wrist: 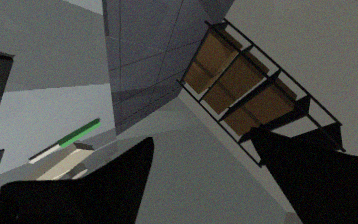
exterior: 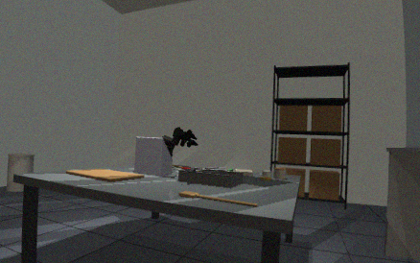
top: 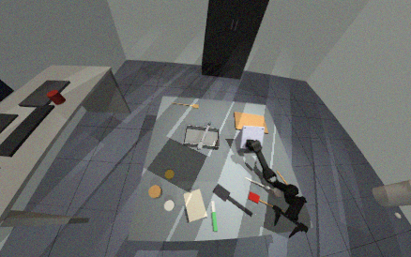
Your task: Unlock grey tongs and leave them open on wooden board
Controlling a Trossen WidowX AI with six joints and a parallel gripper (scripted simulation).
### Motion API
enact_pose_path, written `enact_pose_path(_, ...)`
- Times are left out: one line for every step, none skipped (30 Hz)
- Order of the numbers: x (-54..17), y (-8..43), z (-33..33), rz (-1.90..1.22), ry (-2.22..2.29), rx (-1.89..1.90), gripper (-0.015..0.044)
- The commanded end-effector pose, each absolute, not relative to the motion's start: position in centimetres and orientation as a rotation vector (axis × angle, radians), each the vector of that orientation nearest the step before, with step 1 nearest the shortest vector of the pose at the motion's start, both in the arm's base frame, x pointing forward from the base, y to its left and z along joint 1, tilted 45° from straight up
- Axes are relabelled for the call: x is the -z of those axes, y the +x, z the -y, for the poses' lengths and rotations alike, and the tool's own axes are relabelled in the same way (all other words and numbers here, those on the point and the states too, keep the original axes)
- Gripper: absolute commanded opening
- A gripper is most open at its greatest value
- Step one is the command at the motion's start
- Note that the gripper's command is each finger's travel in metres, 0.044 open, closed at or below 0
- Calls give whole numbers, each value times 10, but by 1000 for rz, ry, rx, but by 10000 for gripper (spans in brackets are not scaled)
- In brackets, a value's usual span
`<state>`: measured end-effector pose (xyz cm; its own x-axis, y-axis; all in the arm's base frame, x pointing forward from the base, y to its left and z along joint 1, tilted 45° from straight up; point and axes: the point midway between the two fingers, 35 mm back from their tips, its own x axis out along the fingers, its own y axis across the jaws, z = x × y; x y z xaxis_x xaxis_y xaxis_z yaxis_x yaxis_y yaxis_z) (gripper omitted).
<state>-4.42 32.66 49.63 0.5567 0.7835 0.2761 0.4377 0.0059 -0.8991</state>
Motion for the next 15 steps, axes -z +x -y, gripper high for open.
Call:
enact_pose_path(-497,-43,-325,1052,-1625,-367,374)
enact_pose_path(-500,-43,-323,1050,-1612,-368,348)
enact_pose_path(-504,-40,-318,1045,-1590,-366,321)
enact_pose_path(-510,-37,-312,1041,-1561,-364,295)
enact_pose_path(-516,-35,-305,1044,-1525,-362,269)
enact_pose_path(-519,-35,-304,1050,-1495,-363,260)
enact_pose_path(-524,-33,-299,1051,-1452,-364,260)
enact_pose_path(-529,-31,-292,1052,-1405,-365,260)
enact_pose_path(-536,-28,-285,1053,-1356,-365,260)
enact_pose_path(-543,-22,-275,1040,-1306,-361,260)
enact_pose_path(-551,-17,-263,1029,-1248,-365,260)
enact_pose_path(-552,-17,-262,1034,-1245,-361,260)
enact_pose_path(-553,-17,-260,1041,-1241,-355,260)
enact_pose_path(-554,-16,-258,1039,-1233,-356,260)
enact_pose_path(-556,-14,-255,1036,-1219,-356,260)
